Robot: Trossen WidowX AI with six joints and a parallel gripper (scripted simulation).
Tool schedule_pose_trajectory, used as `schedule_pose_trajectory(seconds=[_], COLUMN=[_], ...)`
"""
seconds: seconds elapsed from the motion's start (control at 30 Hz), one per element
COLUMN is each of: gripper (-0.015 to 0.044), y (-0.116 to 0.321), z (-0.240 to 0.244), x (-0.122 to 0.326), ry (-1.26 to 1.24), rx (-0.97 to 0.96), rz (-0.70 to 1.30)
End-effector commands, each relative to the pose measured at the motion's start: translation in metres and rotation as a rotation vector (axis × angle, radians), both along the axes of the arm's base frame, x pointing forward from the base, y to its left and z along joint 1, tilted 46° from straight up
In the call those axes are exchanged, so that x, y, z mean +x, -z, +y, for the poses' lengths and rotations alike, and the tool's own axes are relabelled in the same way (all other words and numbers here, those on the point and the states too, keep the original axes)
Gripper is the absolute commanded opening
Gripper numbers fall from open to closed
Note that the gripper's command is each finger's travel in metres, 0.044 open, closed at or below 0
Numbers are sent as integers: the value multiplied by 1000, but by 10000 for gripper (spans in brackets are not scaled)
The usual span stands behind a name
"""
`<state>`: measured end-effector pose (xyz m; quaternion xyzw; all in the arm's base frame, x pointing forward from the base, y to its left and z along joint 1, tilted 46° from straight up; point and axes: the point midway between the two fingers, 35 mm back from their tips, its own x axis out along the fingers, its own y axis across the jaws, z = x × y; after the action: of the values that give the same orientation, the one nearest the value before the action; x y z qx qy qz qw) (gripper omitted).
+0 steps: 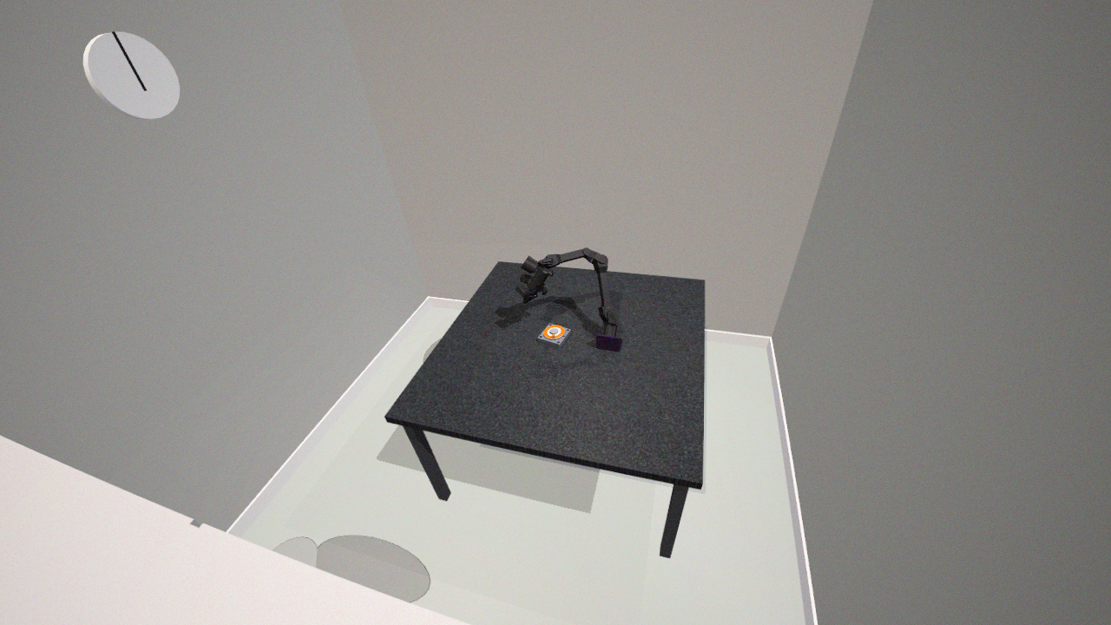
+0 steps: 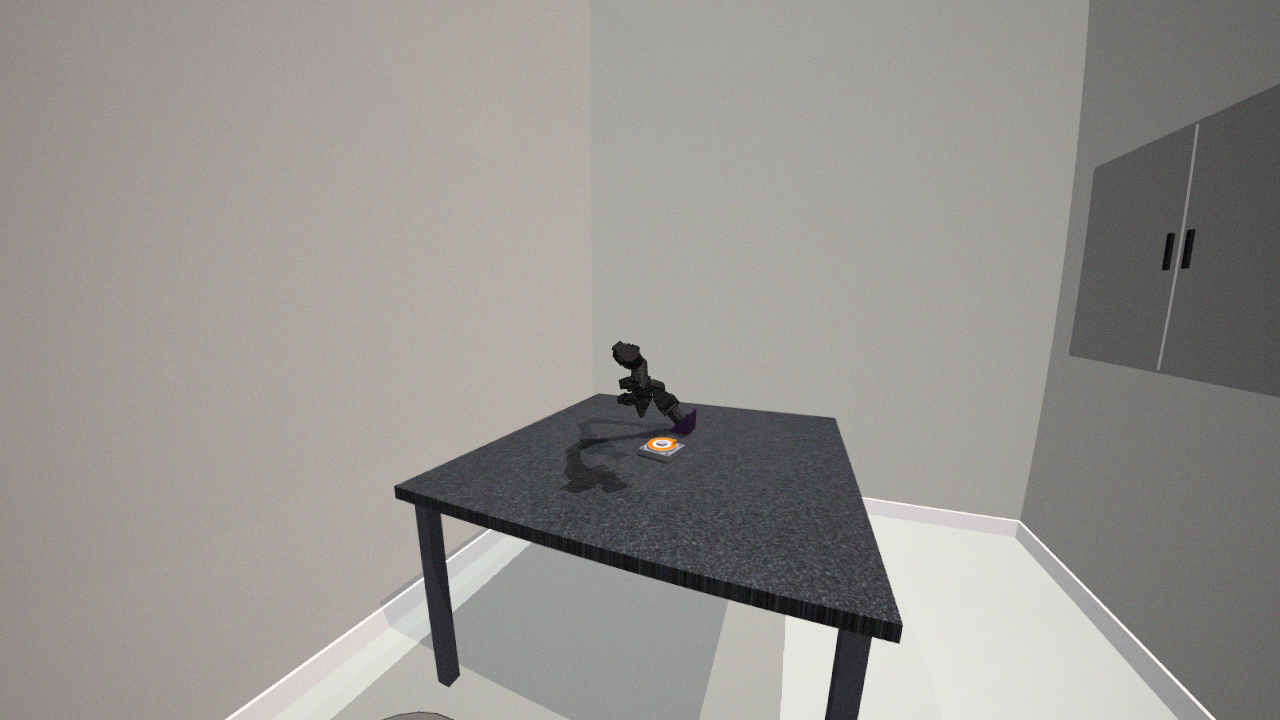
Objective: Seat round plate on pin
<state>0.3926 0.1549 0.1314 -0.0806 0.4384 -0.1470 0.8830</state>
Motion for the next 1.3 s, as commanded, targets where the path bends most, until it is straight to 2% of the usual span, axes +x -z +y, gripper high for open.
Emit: schedule_pose_trajectory(seconds=[0.0, 0.17, 0.3, 0.6, 0.97, 1.27], gripper=[0, 0, 0, 0, 0, 0], y=[57, 104, 114, 115, 146, 148], z=[3, -7, -14, -15, -47, -50], x=[-44, -105, -127, -125, -120, -122], ry=[3, 21, 32, 33, 34, 34], rx=[-134, -358, -468, -478, -480, -480], rz=[232, 492, 587, 595, 594, 594])
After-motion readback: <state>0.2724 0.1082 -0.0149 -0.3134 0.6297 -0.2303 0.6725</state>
